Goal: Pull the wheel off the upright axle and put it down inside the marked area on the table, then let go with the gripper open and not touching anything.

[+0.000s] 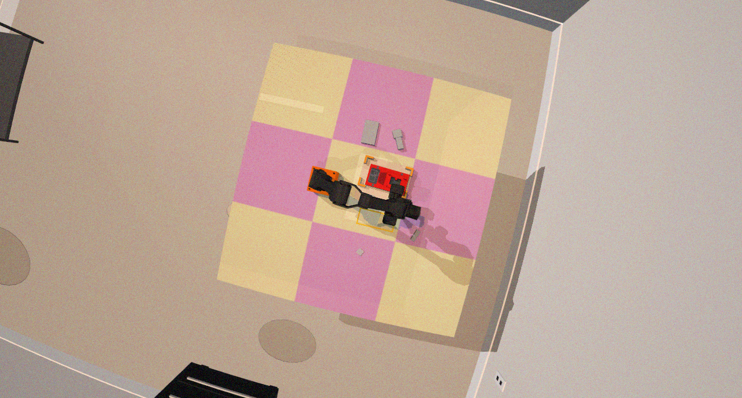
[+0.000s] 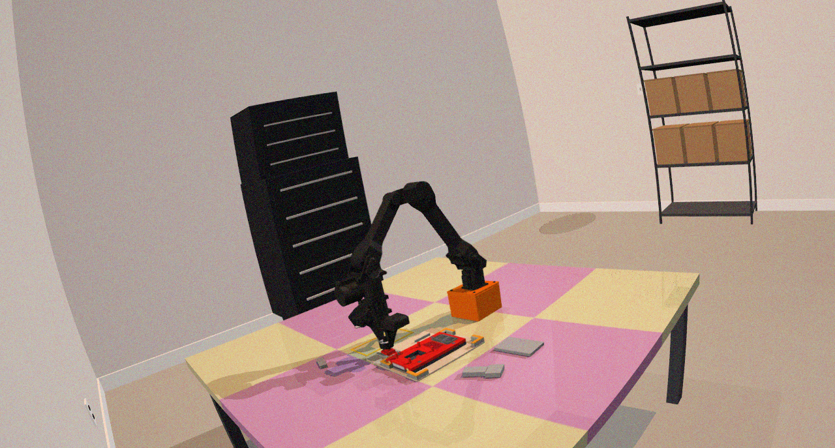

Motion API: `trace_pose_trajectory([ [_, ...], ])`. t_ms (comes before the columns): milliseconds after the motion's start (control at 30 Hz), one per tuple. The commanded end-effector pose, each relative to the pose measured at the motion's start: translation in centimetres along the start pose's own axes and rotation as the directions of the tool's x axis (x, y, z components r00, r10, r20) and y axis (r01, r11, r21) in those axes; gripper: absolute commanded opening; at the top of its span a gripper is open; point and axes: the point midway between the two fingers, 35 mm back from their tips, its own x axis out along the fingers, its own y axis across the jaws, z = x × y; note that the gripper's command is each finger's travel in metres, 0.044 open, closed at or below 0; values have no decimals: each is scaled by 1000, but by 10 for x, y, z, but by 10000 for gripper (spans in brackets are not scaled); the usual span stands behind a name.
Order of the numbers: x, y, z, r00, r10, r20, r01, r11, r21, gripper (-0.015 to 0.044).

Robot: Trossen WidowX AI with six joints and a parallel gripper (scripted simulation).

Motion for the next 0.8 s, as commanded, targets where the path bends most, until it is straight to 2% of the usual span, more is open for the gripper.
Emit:
trace_pose_trajectory([
  [0,0,0,0,1000,0,-1,0,1000,0,83],
  [100,-1,0,0,1000,0,-1,0,1000,0,4],
  [133,-1,0,0,1000,0,-1,0,1000,0,0],
  [767,-8,0,0,1000,-1,1,1,1000,-1,0],
])
